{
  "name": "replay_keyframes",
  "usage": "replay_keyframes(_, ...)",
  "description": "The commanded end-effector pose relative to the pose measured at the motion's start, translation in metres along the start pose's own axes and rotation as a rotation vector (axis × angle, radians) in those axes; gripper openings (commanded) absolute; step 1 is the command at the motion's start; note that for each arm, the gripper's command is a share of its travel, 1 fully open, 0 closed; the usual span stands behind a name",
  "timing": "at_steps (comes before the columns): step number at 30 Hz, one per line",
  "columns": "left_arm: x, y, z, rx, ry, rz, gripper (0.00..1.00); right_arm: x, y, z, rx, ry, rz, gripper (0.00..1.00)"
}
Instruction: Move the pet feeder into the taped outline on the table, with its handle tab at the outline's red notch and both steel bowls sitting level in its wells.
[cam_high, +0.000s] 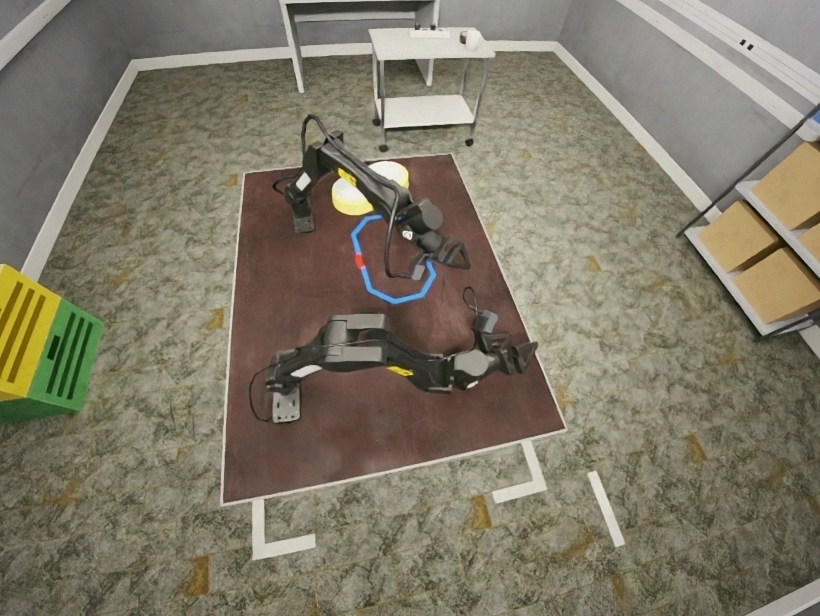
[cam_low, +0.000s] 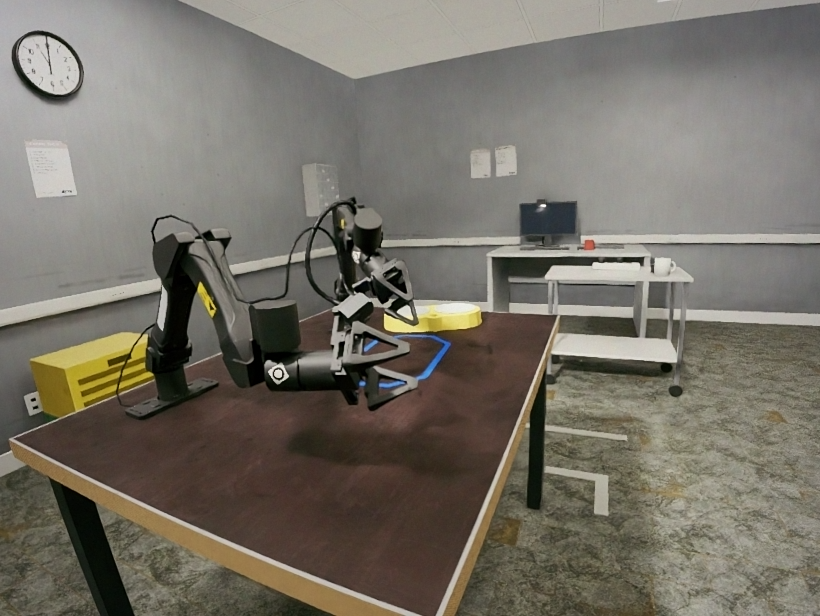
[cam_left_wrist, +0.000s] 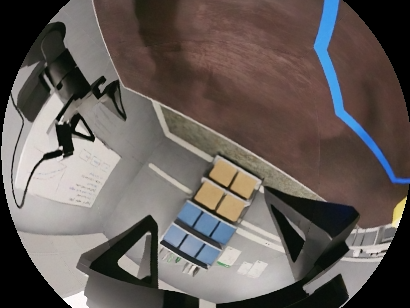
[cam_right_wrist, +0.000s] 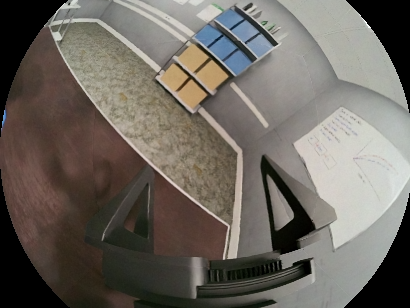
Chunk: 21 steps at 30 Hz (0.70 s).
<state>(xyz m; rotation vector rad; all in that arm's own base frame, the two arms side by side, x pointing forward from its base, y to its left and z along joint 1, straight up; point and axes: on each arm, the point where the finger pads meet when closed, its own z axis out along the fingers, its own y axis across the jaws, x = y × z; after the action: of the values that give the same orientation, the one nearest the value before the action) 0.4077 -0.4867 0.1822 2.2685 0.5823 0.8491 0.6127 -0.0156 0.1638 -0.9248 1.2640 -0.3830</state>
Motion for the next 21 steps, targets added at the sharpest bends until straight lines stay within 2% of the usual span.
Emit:
replay_keyframes(1,0.004,0.007,-0.005,-0.018,0.005,-0.007,1.0,-0.005,-0.006,0.0,0.012,-0.01,-0.01,1.0)
replay_keyframes(17,0.004,0.007,-0.005,-0.018,0.005,-0.007,1.0,-0.005,-0.006,0.0,0.012,-0.01,-0.01,1.0)
replay_keyframes(18,0.012,0.021,-0.017,-0.055,0.016,-0.025,1.0,-0.011,-0.013,0.001,0.022,-0.018,-0.011,1.0)
replay_keyframes(19,0.012,0.021,-0.017,-0.055,0.016,-0.025,0.3,-0.011,-0.013,0.001,0.022,-0.018,-0.011,1.0)
replay_keyframes(21,0.012,0.021,-0.017,-0.055,0.016,-0.025,0.3,-0.011,-0.013,0.001,0.022,-0.018,-0.011,1.0)
